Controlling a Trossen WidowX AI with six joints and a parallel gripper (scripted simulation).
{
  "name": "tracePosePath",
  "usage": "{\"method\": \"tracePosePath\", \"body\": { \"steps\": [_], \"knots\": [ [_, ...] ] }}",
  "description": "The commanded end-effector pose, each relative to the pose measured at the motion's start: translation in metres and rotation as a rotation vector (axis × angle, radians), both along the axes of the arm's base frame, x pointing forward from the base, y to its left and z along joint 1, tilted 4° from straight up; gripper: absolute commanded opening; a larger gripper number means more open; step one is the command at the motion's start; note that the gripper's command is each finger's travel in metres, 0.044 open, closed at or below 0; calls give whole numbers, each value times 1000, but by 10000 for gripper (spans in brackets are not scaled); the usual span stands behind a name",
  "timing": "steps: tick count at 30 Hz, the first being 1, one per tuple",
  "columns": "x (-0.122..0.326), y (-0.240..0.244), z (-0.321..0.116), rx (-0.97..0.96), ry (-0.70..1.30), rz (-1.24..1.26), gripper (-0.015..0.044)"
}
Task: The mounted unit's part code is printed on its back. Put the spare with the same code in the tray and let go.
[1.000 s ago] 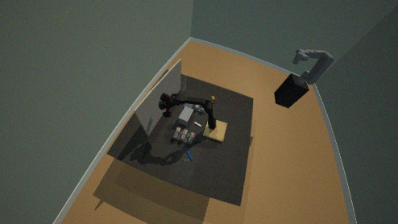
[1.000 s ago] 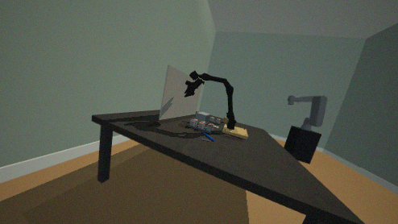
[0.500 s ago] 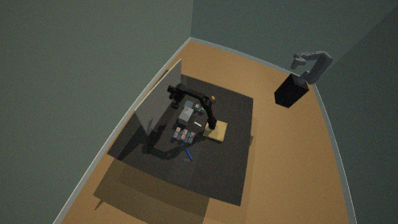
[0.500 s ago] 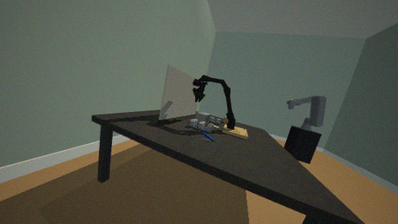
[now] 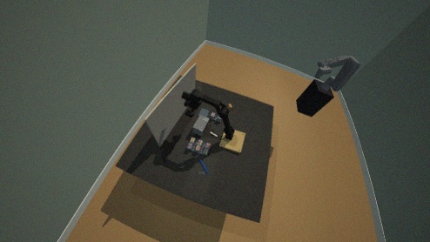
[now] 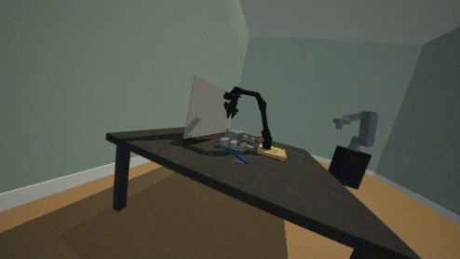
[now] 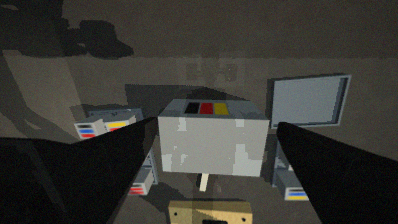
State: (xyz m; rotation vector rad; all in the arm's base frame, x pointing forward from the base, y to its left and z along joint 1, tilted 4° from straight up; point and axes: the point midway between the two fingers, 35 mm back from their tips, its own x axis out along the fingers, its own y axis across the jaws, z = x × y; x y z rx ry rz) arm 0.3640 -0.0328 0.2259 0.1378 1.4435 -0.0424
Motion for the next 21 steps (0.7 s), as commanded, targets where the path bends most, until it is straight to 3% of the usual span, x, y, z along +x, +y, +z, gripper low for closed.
{"method": "tracePosePath", "body": {
  "steps": [1, 7, 14, 21],
  "knots": [
    [0, 0, 1, 5, 1, -8, 440],
    [-3, 10, -1, 1, -1, 64, 440],
    [-49, 108, -23, -59, -23, 822, 440],
    [-109, 168, -48, -123, -49, 1447, 440]
  ]
}}
